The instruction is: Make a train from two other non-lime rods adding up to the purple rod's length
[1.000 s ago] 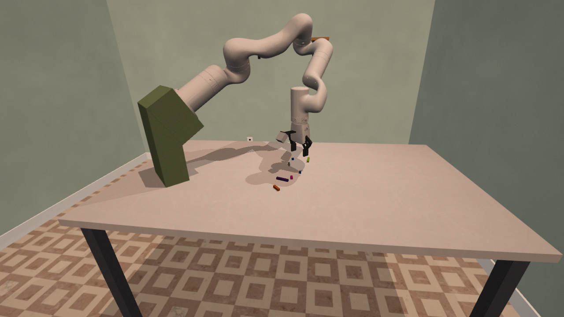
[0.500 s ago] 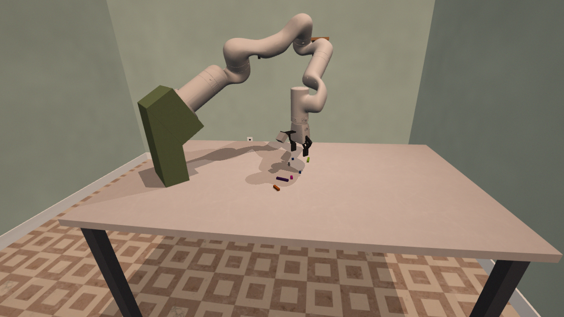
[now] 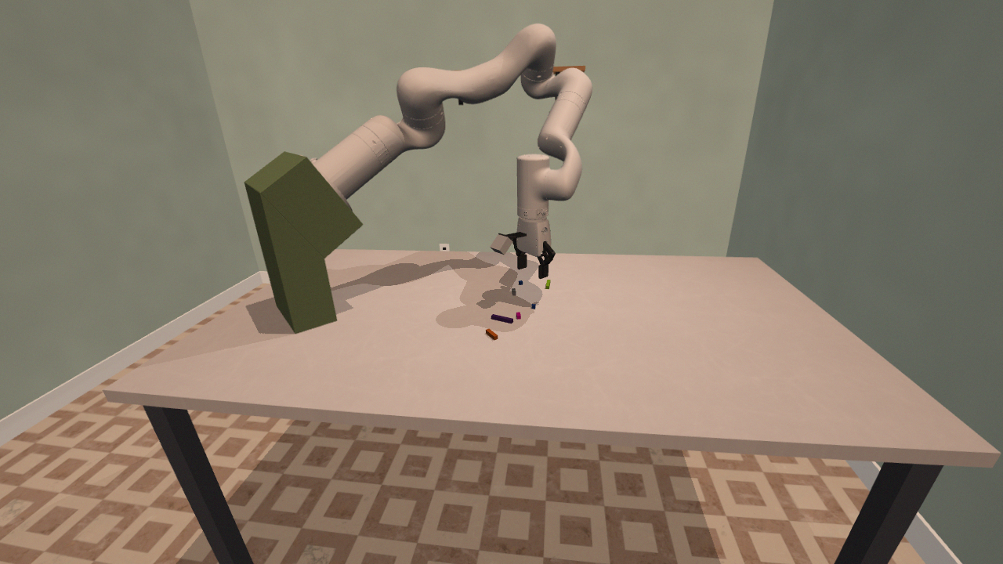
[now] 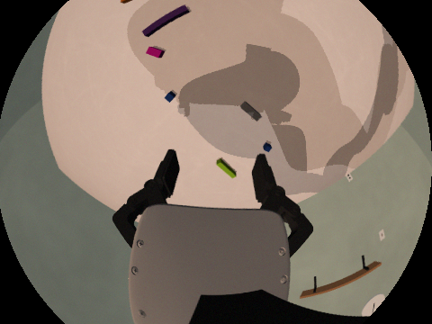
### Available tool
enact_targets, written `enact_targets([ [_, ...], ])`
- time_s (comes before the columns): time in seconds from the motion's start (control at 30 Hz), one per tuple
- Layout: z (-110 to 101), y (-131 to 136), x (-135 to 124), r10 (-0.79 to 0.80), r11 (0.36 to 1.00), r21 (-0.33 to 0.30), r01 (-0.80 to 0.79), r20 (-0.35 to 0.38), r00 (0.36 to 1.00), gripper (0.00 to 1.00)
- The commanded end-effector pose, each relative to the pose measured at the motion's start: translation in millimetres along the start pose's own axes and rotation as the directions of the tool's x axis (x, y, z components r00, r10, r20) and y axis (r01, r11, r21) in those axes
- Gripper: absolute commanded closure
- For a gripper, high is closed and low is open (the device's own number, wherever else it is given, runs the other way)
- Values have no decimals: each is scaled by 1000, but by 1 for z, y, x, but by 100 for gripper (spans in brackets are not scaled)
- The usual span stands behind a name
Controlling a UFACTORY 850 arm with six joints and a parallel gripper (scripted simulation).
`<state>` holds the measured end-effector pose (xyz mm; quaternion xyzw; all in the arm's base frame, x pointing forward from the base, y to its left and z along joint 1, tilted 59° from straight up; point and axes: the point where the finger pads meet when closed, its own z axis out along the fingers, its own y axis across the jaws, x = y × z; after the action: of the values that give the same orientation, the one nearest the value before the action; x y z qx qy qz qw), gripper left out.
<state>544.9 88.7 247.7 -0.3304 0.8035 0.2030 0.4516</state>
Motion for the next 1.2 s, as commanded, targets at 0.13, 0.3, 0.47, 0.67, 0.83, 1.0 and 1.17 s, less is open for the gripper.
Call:
enact_targets([
  [0.13,0,0,0,0,1000,1,0,0,1000,0],
  [0.3,0,0,0,0,1000,1,0,0,1000,0],
  [0.47,0,0,0,0,1000,1,0,0,1000,0],
  [0.67,0,0,0,0,1000,1,0,0,1000,0],
  [0.83,0,0,0,0,1000,1,0,0,1000,0],
  [1.0,0,0,0,0,1000,1,0,0,1000,0],
  [1.17,1,5,-7,-56,998,1,56,-1,998,0],
])
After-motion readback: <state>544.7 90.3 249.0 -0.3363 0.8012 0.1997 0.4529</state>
